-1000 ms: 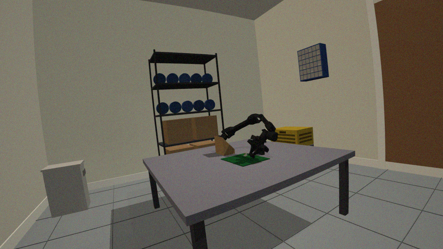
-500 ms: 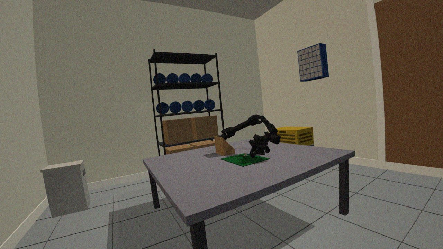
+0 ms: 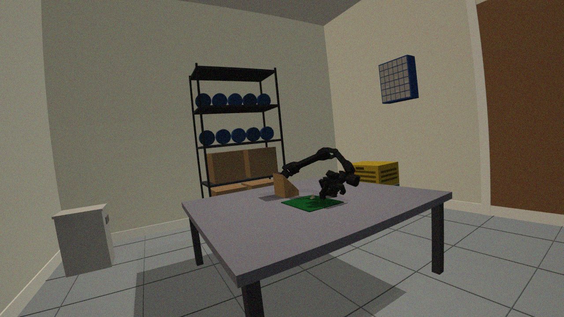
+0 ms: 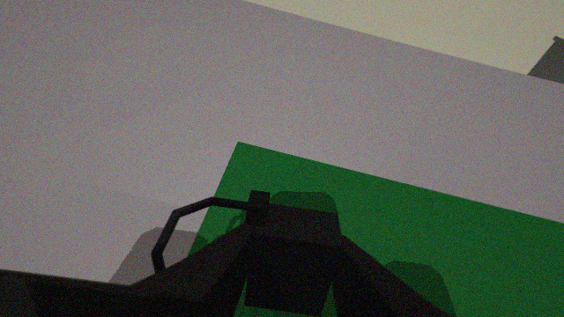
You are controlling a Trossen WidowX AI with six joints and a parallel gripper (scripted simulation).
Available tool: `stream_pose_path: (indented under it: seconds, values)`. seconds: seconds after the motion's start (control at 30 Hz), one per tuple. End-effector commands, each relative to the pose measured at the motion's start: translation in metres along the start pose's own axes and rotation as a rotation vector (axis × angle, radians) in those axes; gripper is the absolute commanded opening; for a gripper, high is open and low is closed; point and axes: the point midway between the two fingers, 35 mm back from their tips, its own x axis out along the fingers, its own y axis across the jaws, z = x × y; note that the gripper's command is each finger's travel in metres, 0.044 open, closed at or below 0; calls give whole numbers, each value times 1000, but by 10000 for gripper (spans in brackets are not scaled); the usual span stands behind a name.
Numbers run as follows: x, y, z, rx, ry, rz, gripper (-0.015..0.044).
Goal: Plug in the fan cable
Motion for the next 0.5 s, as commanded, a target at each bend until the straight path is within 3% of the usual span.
stream_pose_path:
  seconds: [0.0, 0.47]
  values:
    - [-5, 2, 2, 17, -48, 24, 0]
    - [-22, 7, 0, 56, -210, 109, 0]
